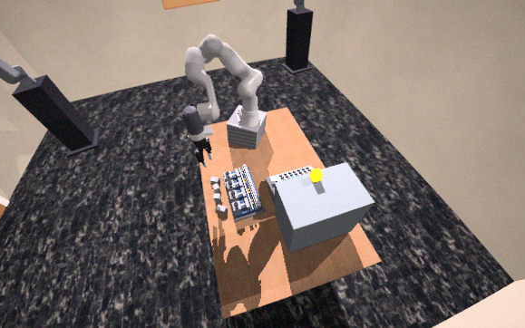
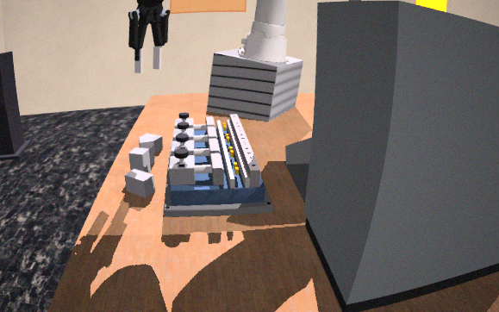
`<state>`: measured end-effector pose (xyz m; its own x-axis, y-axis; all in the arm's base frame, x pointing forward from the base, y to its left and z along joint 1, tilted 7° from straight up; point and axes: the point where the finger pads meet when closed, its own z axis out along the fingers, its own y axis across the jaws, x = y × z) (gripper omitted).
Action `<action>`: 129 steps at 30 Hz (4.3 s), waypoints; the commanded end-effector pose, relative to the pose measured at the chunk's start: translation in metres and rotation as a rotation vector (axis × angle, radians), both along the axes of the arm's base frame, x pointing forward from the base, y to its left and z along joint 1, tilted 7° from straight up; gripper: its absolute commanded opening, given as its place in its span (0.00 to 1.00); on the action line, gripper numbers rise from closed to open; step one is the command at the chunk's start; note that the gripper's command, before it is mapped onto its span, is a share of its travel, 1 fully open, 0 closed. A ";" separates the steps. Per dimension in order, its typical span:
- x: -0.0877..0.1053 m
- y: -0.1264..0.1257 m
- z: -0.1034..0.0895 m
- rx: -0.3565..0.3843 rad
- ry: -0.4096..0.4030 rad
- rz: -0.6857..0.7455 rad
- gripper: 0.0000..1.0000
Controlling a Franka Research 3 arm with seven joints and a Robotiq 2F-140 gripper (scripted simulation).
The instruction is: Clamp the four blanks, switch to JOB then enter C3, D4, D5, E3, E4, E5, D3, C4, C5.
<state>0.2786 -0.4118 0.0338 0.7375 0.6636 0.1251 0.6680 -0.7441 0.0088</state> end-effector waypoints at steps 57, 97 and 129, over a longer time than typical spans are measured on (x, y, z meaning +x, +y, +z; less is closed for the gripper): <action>0.005 0.010 -0.115 -0.002 -0.002 0.176 0.40; 0.011 0.016 -0.181 -0.002 -0.002 0.176 0.40; 0.011 0.016 -0.182 -0.002 -0.002 0.176 0.40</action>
